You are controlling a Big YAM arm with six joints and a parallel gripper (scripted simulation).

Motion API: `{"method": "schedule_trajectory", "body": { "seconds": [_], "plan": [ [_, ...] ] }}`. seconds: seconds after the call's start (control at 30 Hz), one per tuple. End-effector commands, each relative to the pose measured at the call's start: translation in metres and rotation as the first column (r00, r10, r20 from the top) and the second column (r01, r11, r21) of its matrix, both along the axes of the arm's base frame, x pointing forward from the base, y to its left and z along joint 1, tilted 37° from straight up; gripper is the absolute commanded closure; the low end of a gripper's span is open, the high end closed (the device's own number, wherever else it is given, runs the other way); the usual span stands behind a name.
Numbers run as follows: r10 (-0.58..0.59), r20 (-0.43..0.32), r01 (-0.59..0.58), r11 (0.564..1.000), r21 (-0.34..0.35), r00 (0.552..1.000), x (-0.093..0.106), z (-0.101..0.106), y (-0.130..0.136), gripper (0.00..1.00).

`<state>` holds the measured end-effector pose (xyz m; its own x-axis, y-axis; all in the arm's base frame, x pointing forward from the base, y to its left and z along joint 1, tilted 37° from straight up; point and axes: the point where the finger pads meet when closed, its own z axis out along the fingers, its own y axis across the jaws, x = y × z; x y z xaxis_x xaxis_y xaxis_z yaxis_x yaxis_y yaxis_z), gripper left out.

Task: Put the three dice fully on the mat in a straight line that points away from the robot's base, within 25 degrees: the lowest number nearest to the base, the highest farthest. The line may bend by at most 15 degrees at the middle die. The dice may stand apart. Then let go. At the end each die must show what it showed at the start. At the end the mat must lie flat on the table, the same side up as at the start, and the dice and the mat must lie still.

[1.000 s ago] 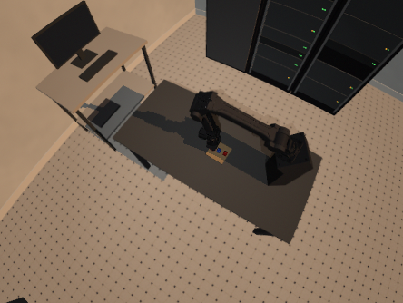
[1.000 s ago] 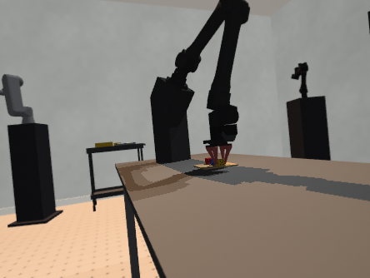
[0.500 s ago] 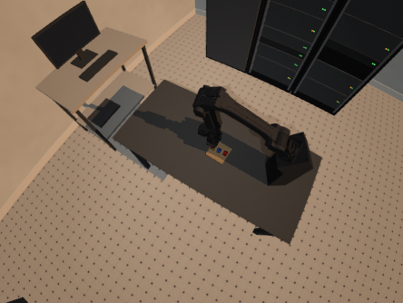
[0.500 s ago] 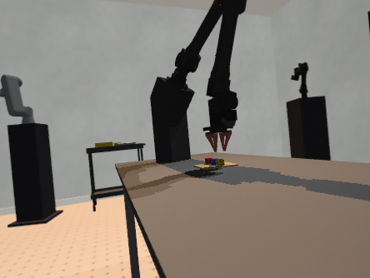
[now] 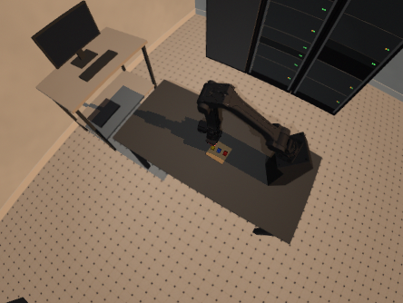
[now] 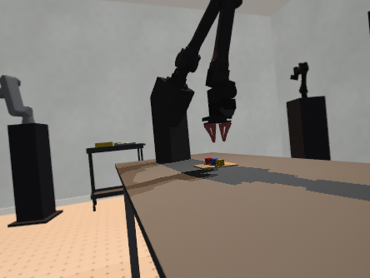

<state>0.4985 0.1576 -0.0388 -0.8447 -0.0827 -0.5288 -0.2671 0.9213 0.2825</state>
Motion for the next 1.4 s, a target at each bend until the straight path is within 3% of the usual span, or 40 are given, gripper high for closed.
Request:
{"method": "schedule_trajectory", "body": {
  "seconds": [0.0, 0.7, 0.9, 1.37],
  "plan": [
    [-0.004, -0.003, 0.004, 1.0, -0.005, 1.0, 0.0, -0.002, -0.008, 0.0],
    [-0.005, 0.0, 0.005, 1.0, -0.003, 1.0, 0.0, 0.001, -0.007, 0.0],
    [-0.007, 0.016, 0.007, 1.0, 0.0, 1.0, -0.002, 0.017, -0.013, 0.0],
    [-0.006, 0.017, 0.006, 1.0, -0.001, 1.0, -0.032, 0.066, -0.035, 0.0]
  ]
}}
